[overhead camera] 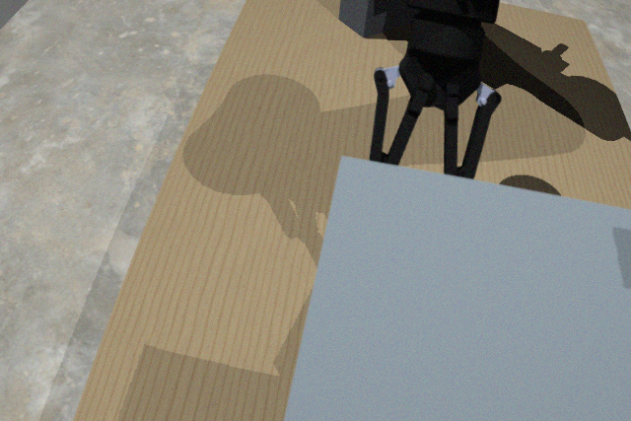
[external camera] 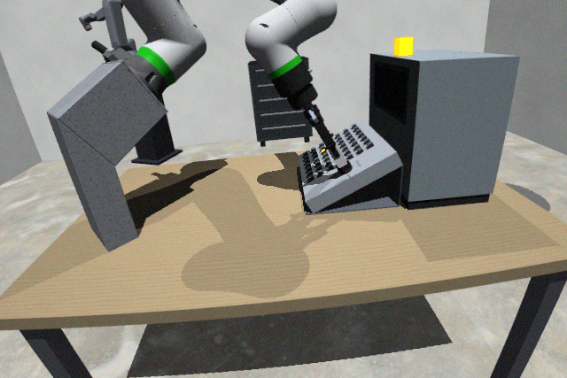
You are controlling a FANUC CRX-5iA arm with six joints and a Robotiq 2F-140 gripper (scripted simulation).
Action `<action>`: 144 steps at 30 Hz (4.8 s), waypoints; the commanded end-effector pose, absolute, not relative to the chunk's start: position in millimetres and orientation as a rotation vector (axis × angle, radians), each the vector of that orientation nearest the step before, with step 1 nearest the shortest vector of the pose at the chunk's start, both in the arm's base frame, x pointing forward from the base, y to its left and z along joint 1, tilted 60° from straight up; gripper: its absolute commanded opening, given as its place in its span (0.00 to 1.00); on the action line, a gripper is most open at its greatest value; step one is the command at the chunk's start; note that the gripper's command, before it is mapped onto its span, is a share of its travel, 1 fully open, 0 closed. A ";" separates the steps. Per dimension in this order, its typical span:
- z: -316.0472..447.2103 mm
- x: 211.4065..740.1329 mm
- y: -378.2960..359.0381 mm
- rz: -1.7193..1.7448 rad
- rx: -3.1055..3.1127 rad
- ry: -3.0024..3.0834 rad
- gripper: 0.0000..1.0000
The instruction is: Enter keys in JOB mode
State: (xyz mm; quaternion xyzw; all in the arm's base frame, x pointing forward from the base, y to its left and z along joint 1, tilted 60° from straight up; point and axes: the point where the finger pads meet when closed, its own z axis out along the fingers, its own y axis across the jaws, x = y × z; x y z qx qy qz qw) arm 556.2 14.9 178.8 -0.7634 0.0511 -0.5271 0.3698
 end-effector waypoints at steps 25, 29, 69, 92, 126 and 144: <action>176.1 569.9 22.9 -1.353 -1.959 0.131 0.33; 175.6 572.5 24.5 -1.353 -1.959 0.131 0.33; 175.0 575.5 26.3 -1.353 -1.959 0.131 0.33; 175.0 575.5 26.3 -1.353 -1.959 0.131 0.00; 175.0 575.5 26.3 -1.333 -1.949 0.161 0.00; 175.0 575.5 26.3 -1.162 -1.856 0.400 0.00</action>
